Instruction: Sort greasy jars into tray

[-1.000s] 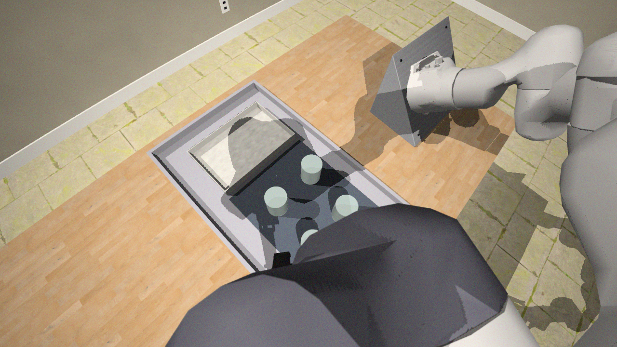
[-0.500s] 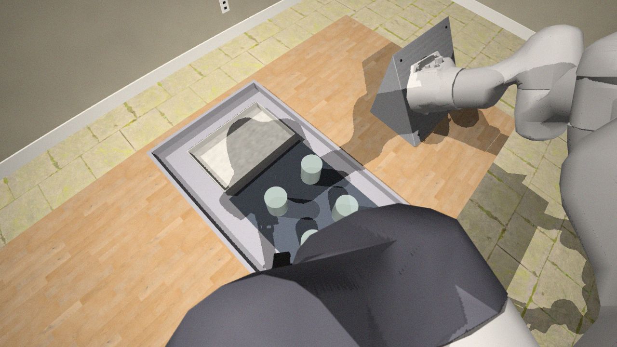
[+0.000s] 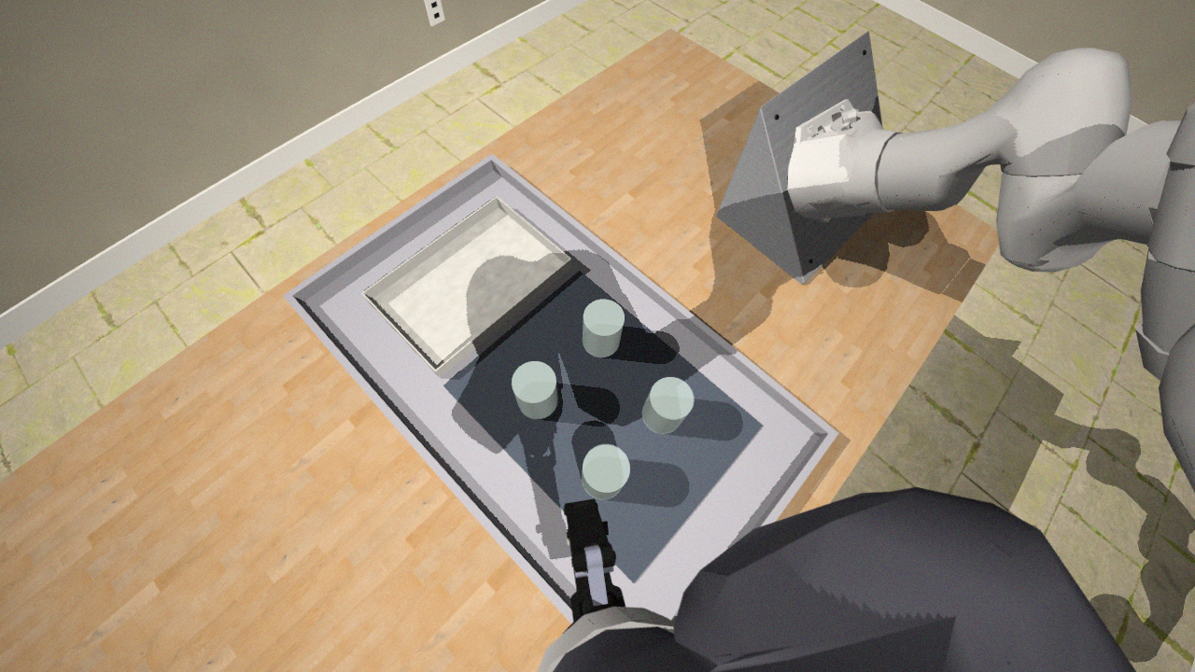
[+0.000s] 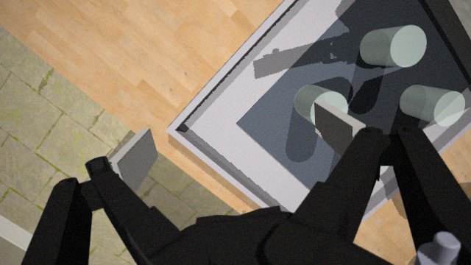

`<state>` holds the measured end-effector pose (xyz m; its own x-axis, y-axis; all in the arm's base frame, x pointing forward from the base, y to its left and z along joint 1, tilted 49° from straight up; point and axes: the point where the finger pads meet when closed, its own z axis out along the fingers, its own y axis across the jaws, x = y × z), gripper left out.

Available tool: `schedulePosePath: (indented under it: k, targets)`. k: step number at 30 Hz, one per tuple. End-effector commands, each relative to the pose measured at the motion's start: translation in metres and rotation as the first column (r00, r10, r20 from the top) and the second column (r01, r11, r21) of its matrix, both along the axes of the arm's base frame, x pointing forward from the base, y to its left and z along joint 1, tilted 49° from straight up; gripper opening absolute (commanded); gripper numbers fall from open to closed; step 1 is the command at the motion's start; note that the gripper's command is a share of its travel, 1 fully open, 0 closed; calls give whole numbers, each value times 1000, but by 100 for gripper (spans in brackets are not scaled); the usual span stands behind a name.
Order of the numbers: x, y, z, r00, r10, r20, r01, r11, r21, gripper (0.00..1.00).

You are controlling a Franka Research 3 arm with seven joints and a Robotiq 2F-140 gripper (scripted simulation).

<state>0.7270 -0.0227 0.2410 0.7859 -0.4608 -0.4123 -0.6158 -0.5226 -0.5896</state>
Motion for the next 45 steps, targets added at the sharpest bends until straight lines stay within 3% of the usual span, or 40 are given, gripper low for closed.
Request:
schedulePosePath:
  k: [1, 7, 11, 24, 26, 40, 45]
  targets:
    - [-13, 11, 14, 999, 1, -47, -4, 998, -69, 100]
    - [-35, 22, 36, 996, 12, -84, -27, 984, -178, 100]
    - [-42, 25, 44, 995, 12, -94, -32, 976, -215, 100]
    - [-92, 35, 96, 992, -16, -128, -43, 897, -441, 100]
    - [-92, 35, 96, 992, -16, -128, -43, 897, -441, 100]
    - [-148, 29, 157, 992, -86, -94, 5, 763, -647, 100]
    - [-160, 26, 170, 992, -103, -77, 23, 730, -683, 100]
